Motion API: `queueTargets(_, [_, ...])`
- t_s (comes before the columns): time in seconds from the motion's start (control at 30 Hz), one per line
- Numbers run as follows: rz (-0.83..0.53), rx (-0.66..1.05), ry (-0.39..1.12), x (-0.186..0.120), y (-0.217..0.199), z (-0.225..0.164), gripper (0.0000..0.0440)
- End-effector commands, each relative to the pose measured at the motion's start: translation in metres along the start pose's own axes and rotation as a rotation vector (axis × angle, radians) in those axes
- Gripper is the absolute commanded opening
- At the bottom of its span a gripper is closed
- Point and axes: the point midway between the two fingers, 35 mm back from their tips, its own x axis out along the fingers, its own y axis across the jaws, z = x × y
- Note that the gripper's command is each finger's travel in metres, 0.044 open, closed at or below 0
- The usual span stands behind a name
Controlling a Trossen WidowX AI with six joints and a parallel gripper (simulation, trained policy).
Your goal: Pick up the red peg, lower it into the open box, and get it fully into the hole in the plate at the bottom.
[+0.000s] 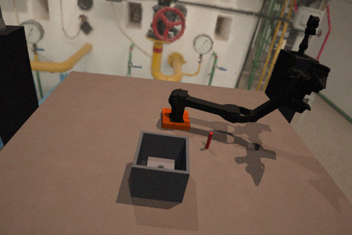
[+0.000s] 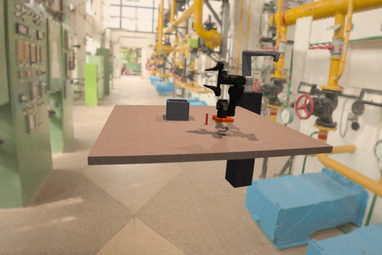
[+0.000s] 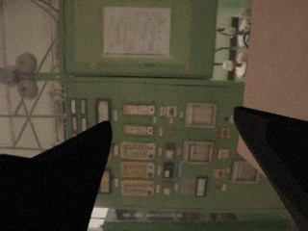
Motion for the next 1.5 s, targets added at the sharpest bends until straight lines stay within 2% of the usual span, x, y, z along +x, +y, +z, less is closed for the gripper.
queueTargets(0.0, [-0.008,0.002,0.008,-0.003,0.003,0.002,0.042])
queueTargets(0.07, [-0.008,0.008,0.026,-0.01,0.013,0.007,0.044])
queueTargets(0.4, [0.039,0.087,0.189,-0.075,0.09,0.052,0.044])
queueTargets(0.6, [0.073,0.195,0.287,-0.108,0.138,0.097,0.044])
queueTargets(0.77, [0.08,0.302,0.353,-0.122,0.171,0.143,0.044])
queueTargets(1.07, [0.051,0.523,0.427,-0.113,0.209,0.231,0.044])
queueTargets(1.47, [-0.077,0.831,0.453,-0.059,0.212,0.33,0.0438])
